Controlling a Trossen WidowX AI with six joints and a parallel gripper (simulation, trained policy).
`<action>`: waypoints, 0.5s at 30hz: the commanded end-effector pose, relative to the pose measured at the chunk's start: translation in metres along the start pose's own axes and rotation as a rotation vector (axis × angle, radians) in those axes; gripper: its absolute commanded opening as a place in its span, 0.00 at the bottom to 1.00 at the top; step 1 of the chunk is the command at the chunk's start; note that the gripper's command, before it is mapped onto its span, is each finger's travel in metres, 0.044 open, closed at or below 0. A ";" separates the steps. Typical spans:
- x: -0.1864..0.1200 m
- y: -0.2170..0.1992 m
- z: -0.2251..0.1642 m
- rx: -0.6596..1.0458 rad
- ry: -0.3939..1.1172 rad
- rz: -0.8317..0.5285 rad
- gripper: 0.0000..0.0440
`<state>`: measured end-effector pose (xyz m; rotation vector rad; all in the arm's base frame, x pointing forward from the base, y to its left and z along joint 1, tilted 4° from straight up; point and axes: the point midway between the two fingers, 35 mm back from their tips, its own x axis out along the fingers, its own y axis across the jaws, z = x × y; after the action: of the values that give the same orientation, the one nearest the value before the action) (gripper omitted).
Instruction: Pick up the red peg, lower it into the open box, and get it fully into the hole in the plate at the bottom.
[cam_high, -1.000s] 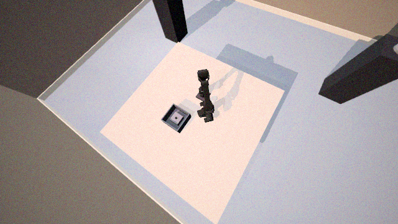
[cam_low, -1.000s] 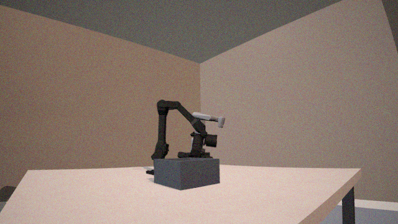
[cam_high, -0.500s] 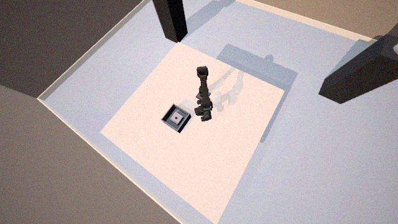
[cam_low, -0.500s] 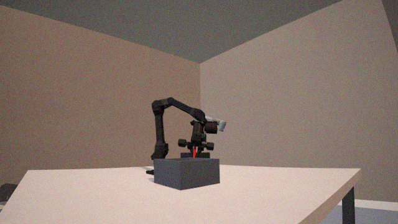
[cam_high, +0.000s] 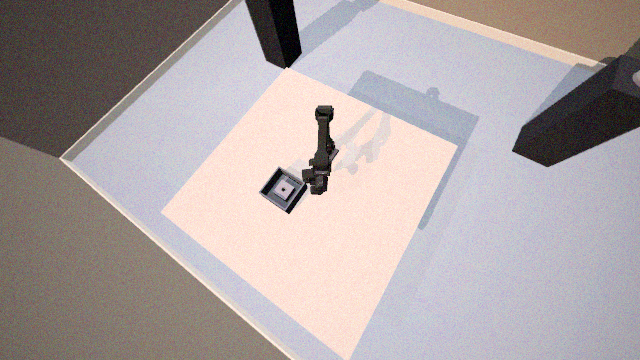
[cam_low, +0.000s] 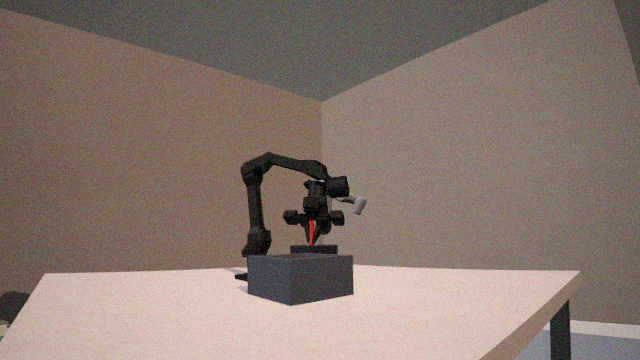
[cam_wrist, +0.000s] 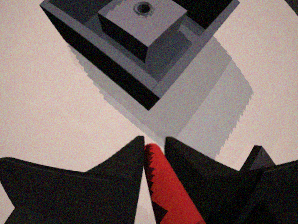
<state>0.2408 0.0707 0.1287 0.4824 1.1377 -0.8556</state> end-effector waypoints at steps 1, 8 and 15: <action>-0.001 0.004 0.023 0.059 -0.027 0.008 0.00; 0.009 0.005 0.058 0.136 -0.051 0.007 0.00; 0.025 0.005 0.091 0.183 -0.064 0.003 0.00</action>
<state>0.2900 0.0144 0.1380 0.5902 1.0288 -0.9585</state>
